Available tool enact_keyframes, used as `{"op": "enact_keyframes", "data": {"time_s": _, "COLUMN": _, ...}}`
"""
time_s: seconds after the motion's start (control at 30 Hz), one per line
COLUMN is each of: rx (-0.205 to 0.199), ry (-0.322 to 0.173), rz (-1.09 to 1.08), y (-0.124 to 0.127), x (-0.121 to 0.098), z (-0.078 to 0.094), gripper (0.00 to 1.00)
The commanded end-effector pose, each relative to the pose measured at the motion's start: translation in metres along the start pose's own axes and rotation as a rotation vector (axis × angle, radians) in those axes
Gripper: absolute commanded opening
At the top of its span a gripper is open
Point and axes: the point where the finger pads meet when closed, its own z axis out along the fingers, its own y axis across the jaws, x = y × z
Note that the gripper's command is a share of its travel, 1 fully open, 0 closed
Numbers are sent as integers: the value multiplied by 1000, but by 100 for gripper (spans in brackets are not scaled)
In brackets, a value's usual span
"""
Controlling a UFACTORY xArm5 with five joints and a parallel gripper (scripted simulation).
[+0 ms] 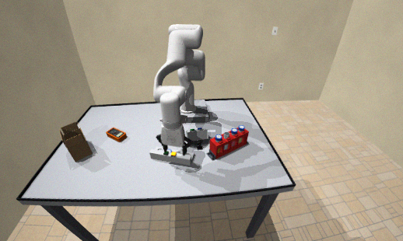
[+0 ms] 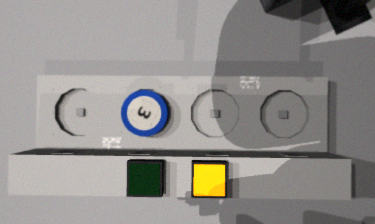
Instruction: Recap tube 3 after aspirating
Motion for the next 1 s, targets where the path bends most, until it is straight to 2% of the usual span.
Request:
{"op": "enact_keyframes", "data": {"time_s": 0.0, "rx": -11, "ry": 3, "rz": 0, "y": -8, "x": -36, "z": 1, "gripper": 100}}
{"op": "enact_keyframes", "data": {"time_s": 0.07, "rx": -11, "ry": 3, "rz": 0, "y": -10, "x": -43, "z": 2, "gripper": 100}}
{"op": "enact_keyframes", "data": {"time_s": 0.97, "rx": -11, "ry": 3, "rz": 0, "y": -10, "x": -43, "z": 2, "gripper": 100}}
